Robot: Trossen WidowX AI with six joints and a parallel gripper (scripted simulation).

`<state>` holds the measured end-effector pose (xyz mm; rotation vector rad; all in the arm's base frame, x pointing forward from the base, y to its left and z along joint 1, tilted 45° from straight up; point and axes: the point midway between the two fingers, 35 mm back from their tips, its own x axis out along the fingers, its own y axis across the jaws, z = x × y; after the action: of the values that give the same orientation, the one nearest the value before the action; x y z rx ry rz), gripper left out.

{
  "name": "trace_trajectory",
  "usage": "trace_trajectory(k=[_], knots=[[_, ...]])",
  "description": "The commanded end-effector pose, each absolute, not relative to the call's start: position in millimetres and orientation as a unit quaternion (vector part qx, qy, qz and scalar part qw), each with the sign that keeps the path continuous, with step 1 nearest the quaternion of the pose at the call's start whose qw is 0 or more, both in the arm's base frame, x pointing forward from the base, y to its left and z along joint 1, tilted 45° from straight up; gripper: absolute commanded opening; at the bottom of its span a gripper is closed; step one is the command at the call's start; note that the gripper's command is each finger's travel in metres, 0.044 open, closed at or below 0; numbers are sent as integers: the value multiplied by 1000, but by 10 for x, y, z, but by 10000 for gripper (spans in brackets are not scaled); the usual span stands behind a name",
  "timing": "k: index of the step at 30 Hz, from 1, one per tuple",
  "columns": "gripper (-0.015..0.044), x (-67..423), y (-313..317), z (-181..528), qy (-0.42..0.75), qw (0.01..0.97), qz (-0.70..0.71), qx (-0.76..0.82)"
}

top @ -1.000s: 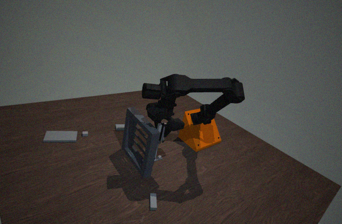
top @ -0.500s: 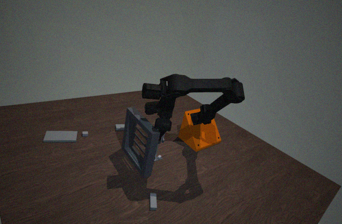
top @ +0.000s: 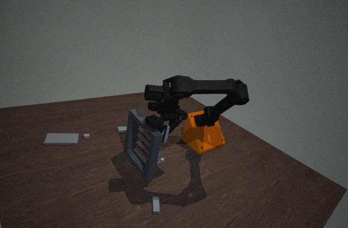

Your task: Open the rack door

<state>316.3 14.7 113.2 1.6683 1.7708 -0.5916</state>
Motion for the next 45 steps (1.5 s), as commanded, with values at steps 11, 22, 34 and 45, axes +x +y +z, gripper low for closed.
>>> trace_trajectory(k=[11, 22, 34, 45], knots=[[283, 3154, 146, 1115, 625, 203, -337, 675], [79, 3154, 146, 1115, 625, 203, -337, 675], [11, 3154, 146, 1115, 625, 203, -337, 675], [11, 3097, 128, 1099, 651, 260, -282, 655]])
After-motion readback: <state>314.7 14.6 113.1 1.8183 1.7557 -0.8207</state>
